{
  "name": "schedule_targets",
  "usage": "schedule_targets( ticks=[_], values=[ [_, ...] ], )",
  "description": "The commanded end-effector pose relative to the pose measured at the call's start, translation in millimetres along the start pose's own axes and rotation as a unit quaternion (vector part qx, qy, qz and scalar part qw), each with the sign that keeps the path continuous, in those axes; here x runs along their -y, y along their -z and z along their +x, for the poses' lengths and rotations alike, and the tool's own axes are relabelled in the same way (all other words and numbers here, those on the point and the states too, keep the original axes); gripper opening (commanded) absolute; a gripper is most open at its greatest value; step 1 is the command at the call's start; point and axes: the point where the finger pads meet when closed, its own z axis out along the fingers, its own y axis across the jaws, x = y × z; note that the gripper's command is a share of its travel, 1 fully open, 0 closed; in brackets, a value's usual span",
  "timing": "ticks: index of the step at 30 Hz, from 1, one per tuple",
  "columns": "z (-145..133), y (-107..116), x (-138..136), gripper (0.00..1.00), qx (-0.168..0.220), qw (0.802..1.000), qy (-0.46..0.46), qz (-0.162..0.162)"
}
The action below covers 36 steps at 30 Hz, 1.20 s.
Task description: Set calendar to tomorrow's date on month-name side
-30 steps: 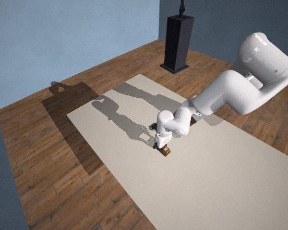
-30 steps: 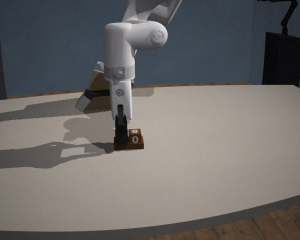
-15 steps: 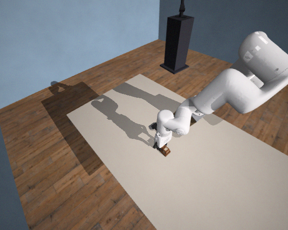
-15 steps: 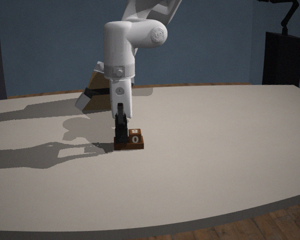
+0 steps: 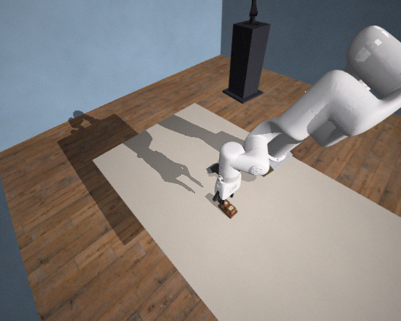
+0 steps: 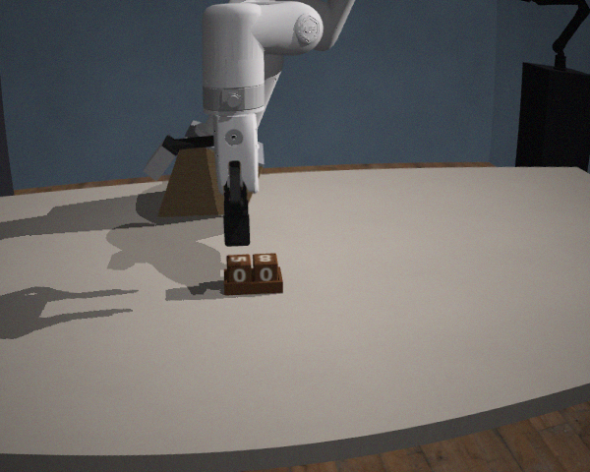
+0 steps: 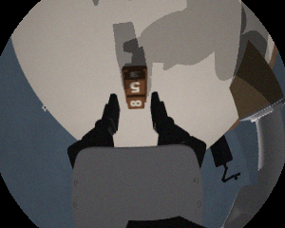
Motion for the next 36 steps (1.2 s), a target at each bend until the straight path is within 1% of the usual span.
schedule_targets(
  ticks=[1, 3, 11, 12, 36],
  values=[
    [-0.9, 22.9, 0.9, 0.49, 0.000, 1.000, 0.000, -0.002],
    [-0.9, 29.8, 0.9, 0.49, 0.000, 1.000, 0.000, -0.002],
    [-0.8, 36.3, 0.9, 0.49, 0.000, 1.000, 0.000, -0.002],
    [-0.8, 36.3, 0.9, 1.00, 0.000, 1.000, 0.000, -0.002],
    [-0.9, 38.5, 0.9, 1.00, 0.000, 1.000, 0.000, -0.002]
  ],
)
